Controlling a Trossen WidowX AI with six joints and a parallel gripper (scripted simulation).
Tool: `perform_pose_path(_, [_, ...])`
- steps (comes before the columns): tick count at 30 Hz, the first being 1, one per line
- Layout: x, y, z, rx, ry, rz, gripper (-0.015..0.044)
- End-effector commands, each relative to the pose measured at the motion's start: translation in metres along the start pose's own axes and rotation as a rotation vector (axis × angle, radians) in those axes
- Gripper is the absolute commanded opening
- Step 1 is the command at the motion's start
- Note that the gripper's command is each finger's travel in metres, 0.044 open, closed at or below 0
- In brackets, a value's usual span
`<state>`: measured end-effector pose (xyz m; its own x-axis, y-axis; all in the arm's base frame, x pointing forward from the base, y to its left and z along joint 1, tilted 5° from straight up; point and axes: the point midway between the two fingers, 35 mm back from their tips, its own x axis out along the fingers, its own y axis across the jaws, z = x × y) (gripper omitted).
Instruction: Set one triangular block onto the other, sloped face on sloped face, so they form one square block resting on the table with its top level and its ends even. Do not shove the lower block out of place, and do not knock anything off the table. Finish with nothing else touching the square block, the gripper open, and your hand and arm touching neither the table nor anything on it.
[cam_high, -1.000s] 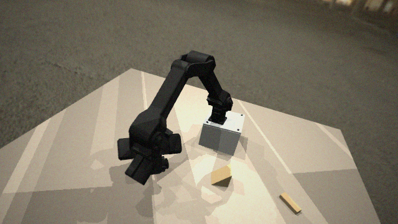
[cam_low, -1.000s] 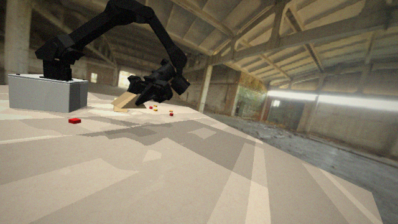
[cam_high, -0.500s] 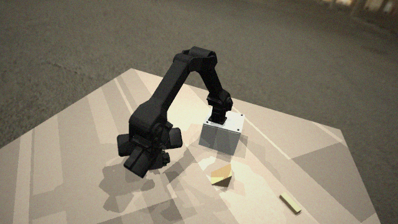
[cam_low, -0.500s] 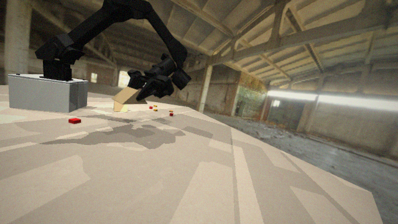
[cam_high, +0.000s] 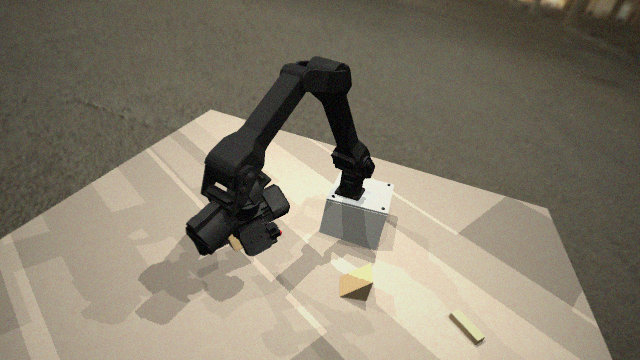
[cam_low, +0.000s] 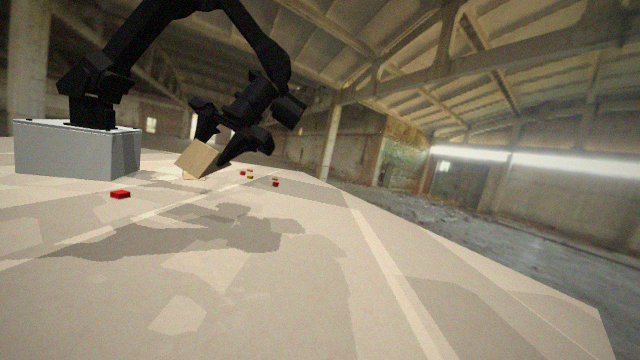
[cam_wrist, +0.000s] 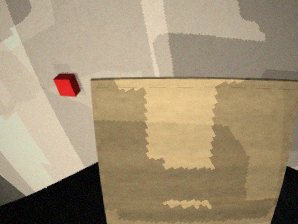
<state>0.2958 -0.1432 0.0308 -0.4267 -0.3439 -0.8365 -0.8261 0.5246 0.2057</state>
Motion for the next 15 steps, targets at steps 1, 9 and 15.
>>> perform_pose_path(1, [0.0002, 0.0028, -0.0026, -0.104, -0.067, -0.024, 0.0000])
perform_pose_path(9, [0.0011, 0.0045, -0.0060, -0.301, -0.177, -0.097, 0.0000])
perform_pose_path(15, [0.0005, 0.0048, -0.0087, -0.450, -0.243, -0.178, 0.0000])
